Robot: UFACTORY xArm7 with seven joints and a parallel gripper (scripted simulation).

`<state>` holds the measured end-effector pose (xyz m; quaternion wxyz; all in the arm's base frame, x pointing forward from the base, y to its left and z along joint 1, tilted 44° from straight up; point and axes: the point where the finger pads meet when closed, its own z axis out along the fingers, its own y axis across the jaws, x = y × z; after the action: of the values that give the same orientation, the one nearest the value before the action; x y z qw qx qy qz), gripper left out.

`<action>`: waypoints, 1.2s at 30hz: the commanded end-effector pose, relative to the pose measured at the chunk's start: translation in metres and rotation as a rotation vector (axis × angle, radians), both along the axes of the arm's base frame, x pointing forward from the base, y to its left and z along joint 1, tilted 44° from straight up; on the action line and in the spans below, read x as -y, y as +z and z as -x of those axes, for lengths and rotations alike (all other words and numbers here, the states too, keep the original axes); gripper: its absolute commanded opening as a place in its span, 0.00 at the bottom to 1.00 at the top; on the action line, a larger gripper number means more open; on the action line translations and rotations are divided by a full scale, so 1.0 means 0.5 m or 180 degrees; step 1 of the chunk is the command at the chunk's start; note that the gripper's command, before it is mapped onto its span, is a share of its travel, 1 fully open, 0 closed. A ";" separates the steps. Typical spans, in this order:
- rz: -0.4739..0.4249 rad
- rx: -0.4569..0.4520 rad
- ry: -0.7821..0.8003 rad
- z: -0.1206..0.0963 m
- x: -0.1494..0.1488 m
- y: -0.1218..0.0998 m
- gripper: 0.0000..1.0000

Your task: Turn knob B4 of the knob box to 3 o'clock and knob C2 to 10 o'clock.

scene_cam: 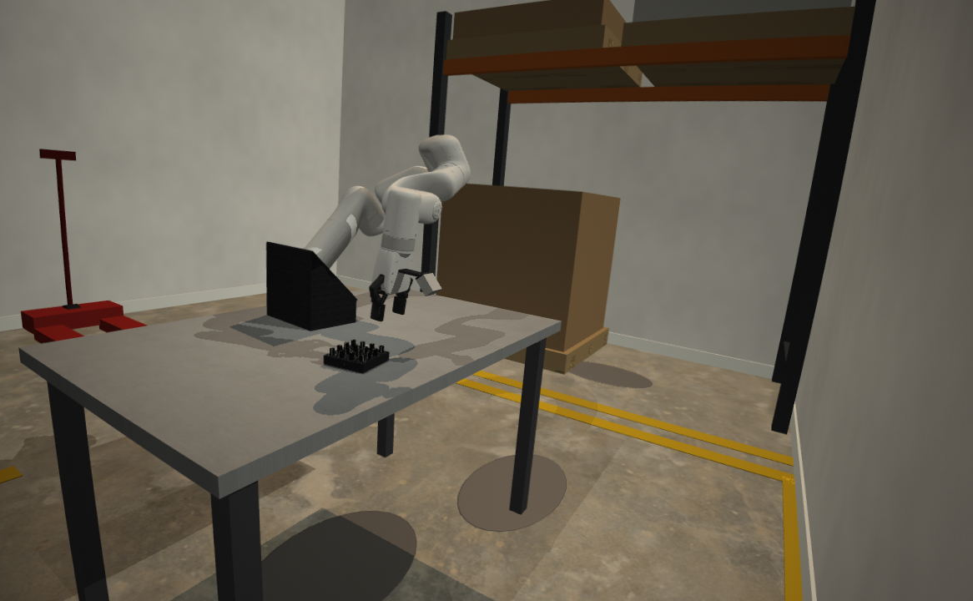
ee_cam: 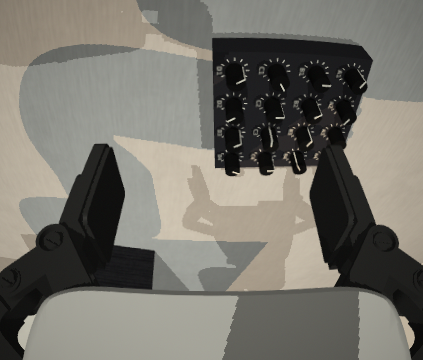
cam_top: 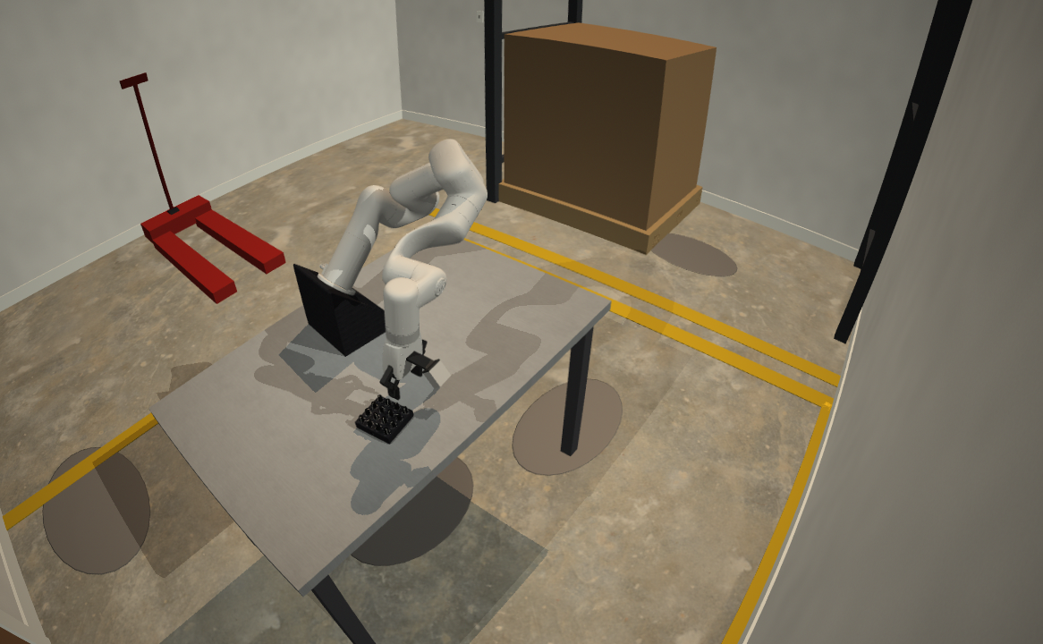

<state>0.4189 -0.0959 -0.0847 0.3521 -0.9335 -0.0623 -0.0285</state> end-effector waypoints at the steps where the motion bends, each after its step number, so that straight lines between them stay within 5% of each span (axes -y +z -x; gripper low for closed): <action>1: 0.0001 0.0020 -0.0018 0.000 0.008 -0.005 1.00; 5: 0.0001 0.0020 -0.0018 0.000 0.008 -0.005 1.00; 7: -0.0045 0.0084 -0.0071 0.015 0.022 -0.047 1.00; 36: -0.0090 0.0174 -0.0149 0.040 0.042 -0.105 1.00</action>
<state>0.3968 -0.1141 -0.1377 0.3645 -0.9280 -0.0491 -0.0598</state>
